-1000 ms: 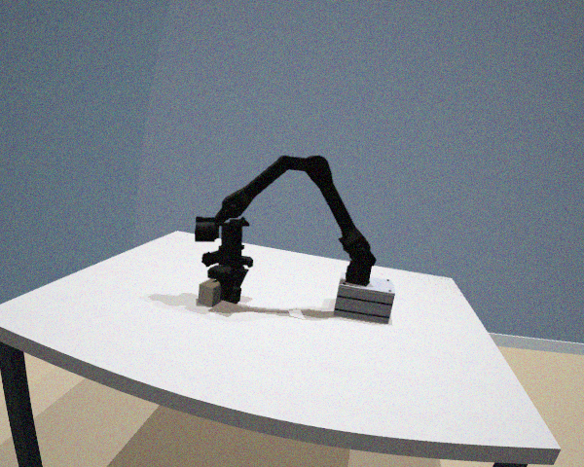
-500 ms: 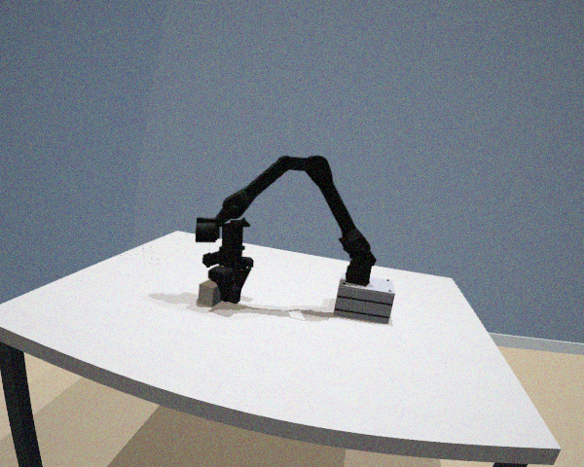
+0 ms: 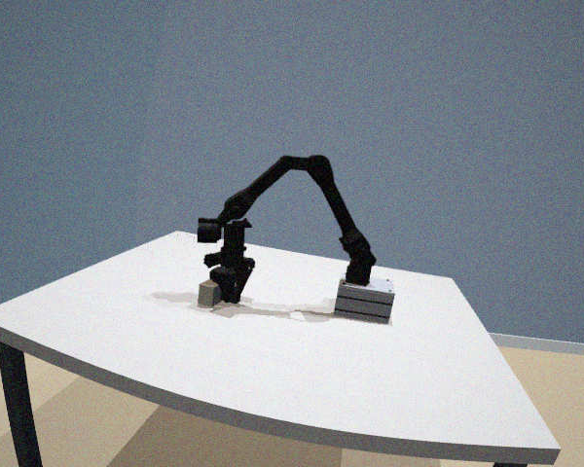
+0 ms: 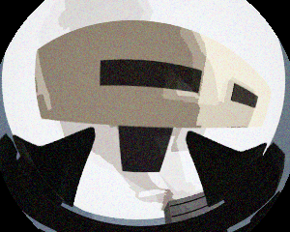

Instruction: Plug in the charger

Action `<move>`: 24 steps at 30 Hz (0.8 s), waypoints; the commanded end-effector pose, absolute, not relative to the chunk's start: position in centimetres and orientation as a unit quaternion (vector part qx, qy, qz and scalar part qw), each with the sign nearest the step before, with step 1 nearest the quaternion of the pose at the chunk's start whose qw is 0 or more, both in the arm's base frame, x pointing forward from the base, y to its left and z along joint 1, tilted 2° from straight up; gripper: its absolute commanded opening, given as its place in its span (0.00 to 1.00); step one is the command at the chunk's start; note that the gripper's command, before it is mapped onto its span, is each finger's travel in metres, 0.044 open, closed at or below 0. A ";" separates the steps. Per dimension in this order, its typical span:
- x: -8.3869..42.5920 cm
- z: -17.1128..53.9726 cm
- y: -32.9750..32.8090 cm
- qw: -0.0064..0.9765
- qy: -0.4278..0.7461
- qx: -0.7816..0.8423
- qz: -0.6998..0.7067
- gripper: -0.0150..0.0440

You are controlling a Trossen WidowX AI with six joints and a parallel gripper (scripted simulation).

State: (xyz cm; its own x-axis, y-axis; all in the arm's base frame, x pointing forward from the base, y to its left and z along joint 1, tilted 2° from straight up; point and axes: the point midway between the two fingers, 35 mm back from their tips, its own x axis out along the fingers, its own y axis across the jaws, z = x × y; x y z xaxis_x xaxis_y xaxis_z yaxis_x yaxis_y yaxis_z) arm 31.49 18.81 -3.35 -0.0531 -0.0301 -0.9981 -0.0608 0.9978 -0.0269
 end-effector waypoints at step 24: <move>30.4 -3.2 18.8 0.694 0.719 -0.028 0.010 1.00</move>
State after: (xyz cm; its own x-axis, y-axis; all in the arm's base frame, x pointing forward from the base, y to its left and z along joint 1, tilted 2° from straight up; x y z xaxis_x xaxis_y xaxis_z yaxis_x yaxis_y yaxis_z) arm 30.57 18.77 -3.47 -0.0440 -0.0288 -0.9986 -0.0584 0.9979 -0.0262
